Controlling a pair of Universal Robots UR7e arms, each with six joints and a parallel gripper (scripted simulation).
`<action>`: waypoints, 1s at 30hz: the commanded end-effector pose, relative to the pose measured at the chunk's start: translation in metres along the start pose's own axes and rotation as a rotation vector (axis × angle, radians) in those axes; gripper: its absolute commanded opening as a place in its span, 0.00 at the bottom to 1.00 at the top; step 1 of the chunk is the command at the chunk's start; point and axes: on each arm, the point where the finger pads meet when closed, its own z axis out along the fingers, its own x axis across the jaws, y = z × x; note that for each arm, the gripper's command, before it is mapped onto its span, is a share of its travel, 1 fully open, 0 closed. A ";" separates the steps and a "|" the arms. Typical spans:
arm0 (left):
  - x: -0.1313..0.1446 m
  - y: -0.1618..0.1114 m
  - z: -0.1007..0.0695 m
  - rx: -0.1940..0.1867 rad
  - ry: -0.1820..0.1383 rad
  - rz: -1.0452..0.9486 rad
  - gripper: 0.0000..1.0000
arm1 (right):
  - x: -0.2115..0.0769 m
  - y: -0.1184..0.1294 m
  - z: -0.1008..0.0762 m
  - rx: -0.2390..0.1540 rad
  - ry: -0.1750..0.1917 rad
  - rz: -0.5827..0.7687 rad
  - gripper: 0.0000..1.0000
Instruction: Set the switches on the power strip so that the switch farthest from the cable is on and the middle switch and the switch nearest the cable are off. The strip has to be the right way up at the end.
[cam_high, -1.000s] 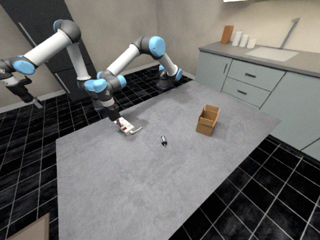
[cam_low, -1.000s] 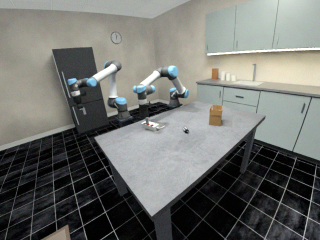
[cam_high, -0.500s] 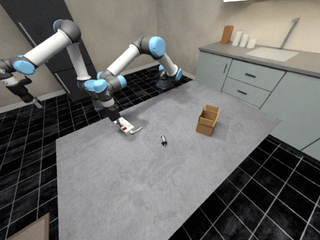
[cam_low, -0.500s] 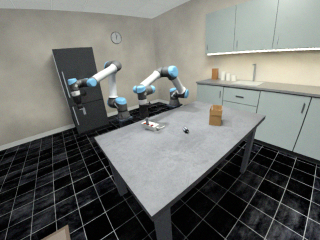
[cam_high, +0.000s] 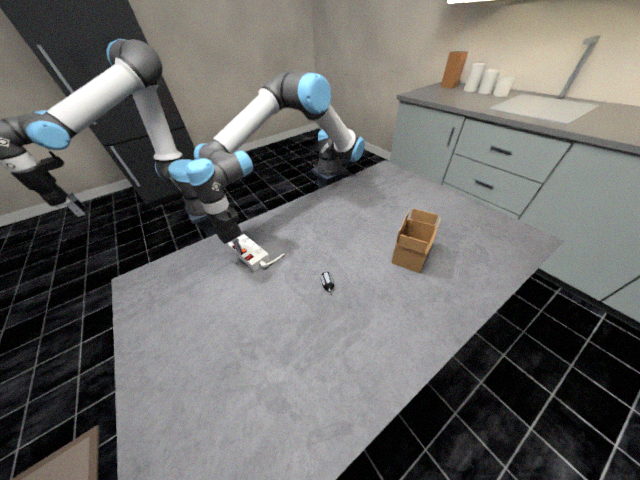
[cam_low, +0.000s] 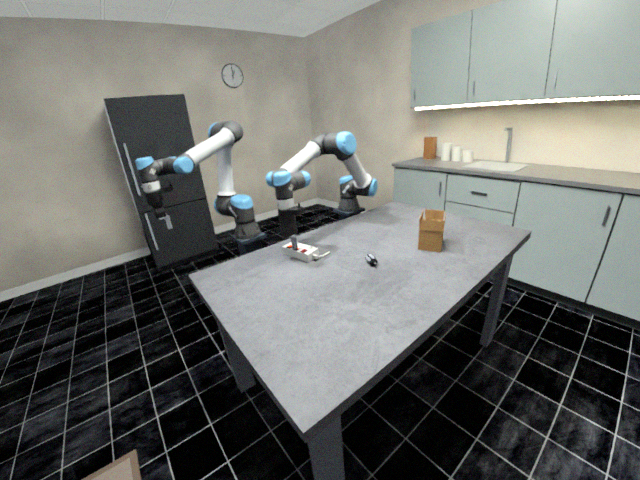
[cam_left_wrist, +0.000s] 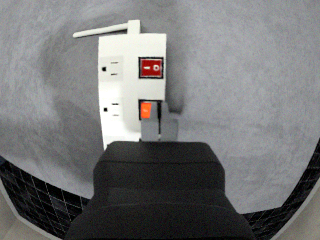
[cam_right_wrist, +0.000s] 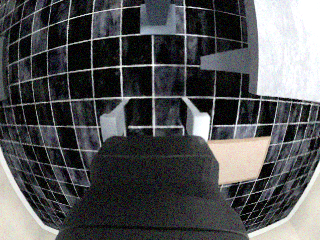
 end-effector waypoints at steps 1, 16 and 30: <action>0.001 0.000 -0.001 0.000 0.004 0.000 0.00 | 0.000 0.001 -0.001 -0.003 0.001 0.000 1.00; 0.001 0.000 0.000 0.000 0.004 0.000 0.00 | 0.000 0.001 -0.001 -0.003 0.001 0.000 1.00; 0.001 0.000 0.001 0.000 0.004 0.000 0.00 | 0.000 0.001 -0.001 -0.003 0.001 0.000 1.00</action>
